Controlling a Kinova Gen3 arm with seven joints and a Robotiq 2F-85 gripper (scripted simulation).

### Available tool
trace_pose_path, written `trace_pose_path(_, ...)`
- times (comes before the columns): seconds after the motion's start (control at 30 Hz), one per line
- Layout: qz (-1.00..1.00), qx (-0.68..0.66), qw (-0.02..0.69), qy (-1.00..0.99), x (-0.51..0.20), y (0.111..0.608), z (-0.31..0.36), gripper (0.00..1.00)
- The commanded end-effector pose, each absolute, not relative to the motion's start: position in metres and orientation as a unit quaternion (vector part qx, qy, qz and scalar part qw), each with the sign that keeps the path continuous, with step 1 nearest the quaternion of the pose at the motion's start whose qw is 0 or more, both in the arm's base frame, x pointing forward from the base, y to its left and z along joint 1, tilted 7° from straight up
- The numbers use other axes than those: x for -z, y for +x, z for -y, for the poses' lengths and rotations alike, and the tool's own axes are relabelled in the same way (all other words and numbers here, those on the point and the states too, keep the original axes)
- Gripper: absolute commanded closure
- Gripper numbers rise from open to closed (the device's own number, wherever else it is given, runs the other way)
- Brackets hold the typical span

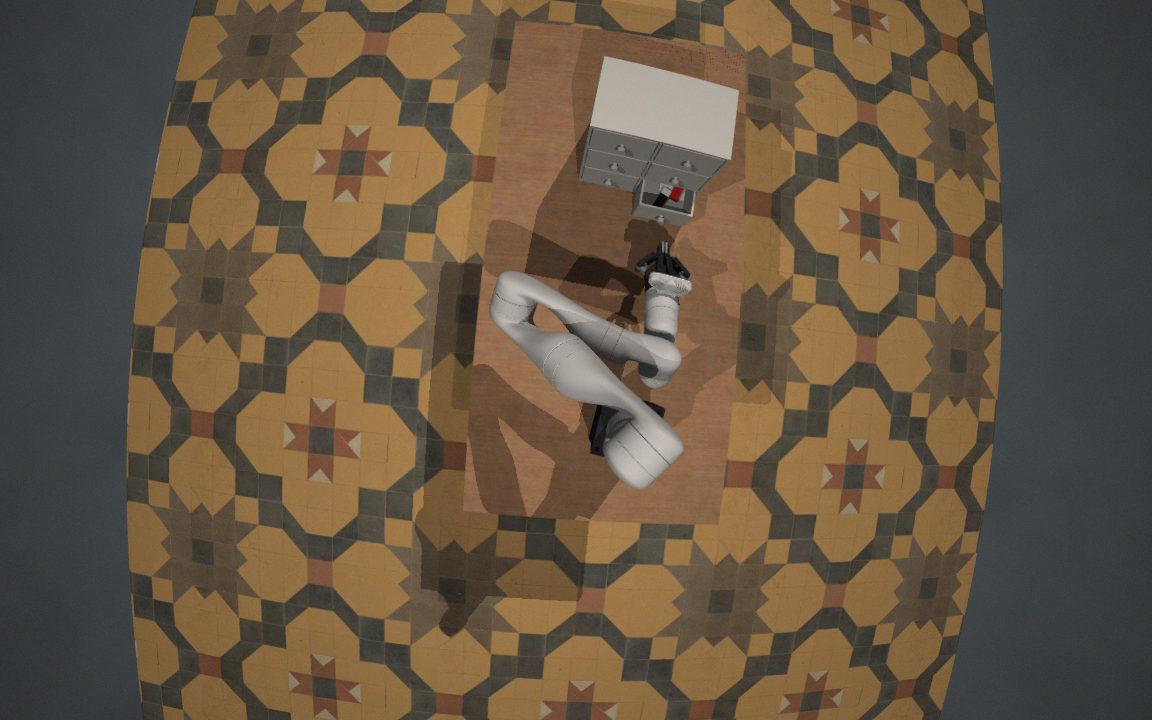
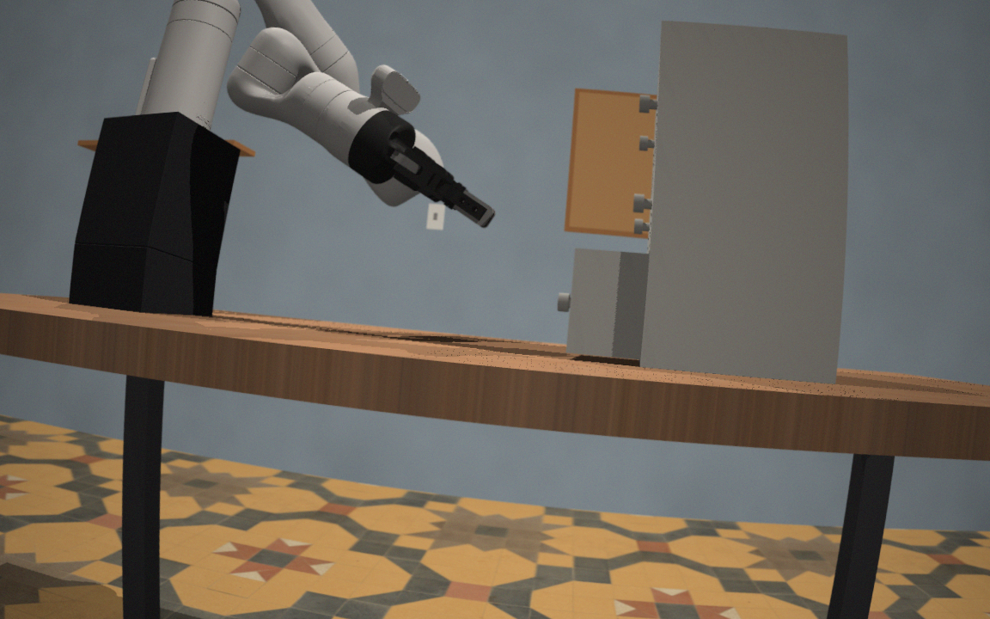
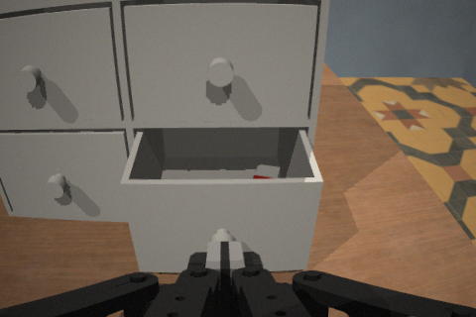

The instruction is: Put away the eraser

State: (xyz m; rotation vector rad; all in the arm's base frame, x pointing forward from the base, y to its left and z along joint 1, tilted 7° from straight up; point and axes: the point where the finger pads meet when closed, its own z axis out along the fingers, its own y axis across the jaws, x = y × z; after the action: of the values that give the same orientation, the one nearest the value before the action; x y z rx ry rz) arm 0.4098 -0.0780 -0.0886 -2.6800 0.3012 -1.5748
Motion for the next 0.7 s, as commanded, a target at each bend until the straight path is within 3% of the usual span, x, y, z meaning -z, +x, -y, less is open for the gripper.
trace_pose_path(0.0,-0.095,0.505,0.01,-0.858,0.092,0.412,0.077,1.0)
trace_pose_path(0.67,-0.095,0.505,0.01,-0.858,0.154,0.441,0.074,1.0)
